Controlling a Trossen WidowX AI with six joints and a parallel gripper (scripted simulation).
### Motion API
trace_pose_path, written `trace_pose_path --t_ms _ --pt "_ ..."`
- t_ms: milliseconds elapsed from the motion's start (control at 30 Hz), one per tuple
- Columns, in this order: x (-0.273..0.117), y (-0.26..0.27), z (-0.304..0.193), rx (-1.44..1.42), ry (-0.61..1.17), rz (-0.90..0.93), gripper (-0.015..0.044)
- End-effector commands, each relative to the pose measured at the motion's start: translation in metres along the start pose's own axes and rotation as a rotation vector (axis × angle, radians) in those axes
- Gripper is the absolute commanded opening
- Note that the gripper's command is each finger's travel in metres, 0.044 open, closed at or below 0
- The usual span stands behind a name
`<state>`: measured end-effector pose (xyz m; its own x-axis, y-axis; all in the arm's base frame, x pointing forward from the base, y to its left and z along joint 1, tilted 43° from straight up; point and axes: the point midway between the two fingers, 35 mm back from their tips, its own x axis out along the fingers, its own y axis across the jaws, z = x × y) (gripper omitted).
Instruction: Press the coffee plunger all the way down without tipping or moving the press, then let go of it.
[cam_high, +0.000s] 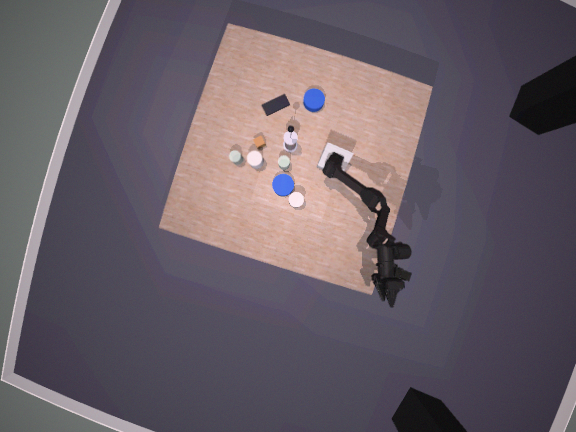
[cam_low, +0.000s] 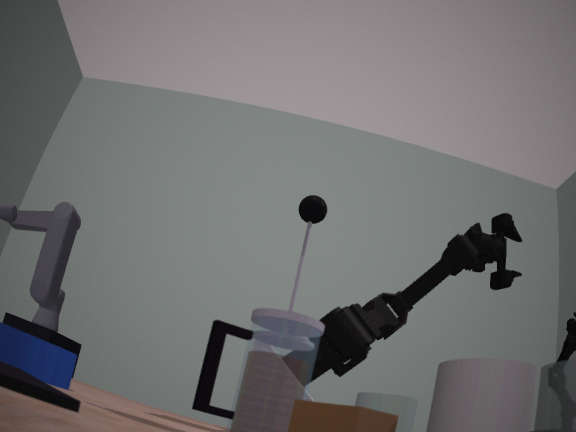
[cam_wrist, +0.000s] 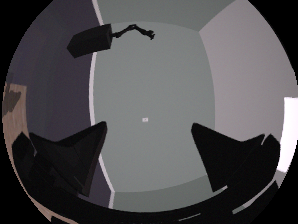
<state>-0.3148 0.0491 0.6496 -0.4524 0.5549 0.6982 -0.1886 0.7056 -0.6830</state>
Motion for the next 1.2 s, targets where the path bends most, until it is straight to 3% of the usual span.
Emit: trace_pose_path --t_ms 0,467,833,1167 --pt "0.001 -0.008 -0.051 0.017 0.121 -0.027 0.0440" --pt "-0.016 -0.026 -0.154 0.038 0.373 -0.102 0.0440" --pt "-0.084 -0.044 -0.289 0.048 0.774 -0.168 0.0440" --pt "-0.108 -0.048 -0.316 0.069 0.873 -0.203 0.0440"
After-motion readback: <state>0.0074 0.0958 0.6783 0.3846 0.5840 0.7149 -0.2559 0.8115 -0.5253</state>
